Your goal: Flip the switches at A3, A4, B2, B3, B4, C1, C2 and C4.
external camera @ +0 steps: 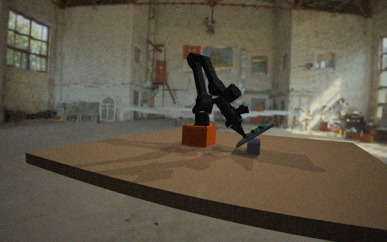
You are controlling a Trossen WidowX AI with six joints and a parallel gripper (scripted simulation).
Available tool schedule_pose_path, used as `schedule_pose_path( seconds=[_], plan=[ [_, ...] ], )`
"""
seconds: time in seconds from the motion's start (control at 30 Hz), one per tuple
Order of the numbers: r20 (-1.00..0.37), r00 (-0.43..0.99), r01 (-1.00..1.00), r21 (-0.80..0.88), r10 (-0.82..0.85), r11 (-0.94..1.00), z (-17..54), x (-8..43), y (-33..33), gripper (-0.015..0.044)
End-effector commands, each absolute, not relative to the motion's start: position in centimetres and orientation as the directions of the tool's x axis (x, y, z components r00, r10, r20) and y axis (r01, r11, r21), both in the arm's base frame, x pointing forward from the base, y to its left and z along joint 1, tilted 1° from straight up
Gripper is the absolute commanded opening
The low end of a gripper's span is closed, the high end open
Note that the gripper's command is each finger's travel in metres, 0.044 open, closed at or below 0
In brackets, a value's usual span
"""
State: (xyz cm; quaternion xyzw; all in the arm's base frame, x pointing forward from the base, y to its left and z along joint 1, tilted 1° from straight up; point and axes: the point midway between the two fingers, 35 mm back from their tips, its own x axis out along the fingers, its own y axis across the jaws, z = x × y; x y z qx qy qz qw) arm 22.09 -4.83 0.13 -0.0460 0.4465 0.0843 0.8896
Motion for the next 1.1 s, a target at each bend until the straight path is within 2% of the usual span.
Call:
schedule_pose_path(
  seconds=[0.0, 0.93, 1.07],
  plan=[
    [-0.805, 0.583, -0.187, -0.005, 0.107, 0.982, 0.0, 22.1, -4.8, 0.0000],
    [-0.805, 0.583, -0.187, -0.005, 0.107, 0.982, -0.4, 22.3, -4.8, 0.0000],
    [-0.809, 0.578, -0.190, -0.008, 0.105, 0.982, 1.4, 21.5, -5.3, 0.0000]
  ],
)
